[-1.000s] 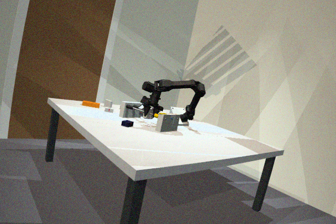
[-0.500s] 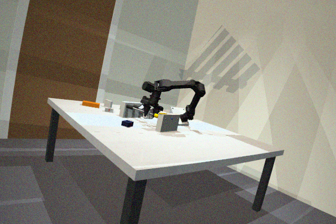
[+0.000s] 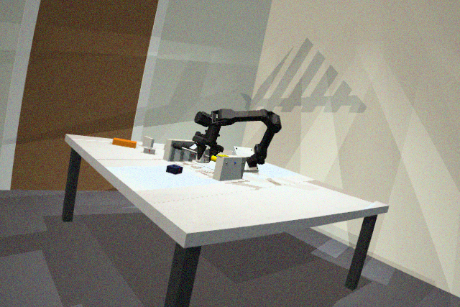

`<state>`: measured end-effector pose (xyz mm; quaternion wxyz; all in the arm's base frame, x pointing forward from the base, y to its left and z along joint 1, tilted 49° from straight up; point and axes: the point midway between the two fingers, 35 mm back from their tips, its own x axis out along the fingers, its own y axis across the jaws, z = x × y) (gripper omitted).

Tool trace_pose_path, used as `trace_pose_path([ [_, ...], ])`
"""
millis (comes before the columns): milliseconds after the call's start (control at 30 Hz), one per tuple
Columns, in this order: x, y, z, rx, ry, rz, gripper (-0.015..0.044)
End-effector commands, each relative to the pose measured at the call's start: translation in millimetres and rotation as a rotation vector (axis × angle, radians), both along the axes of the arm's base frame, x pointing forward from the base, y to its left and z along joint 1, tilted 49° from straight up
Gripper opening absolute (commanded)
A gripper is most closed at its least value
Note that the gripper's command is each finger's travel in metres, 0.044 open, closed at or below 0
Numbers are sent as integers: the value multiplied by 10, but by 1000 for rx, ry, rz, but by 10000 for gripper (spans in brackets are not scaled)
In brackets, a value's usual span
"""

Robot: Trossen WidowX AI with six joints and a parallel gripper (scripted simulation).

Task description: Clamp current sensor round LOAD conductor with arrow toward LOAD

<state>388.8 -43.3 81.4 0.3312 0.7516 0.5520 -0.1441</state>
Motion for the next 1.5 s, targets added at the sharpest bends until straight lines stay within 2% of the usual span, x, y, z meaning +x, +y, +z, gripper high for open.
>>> trace_pose_path([
  [0, 2, -115, 21, -12, -11, -28, 0],
  [1467, 0, 0, 0, 0, 0, 0, 0],
])
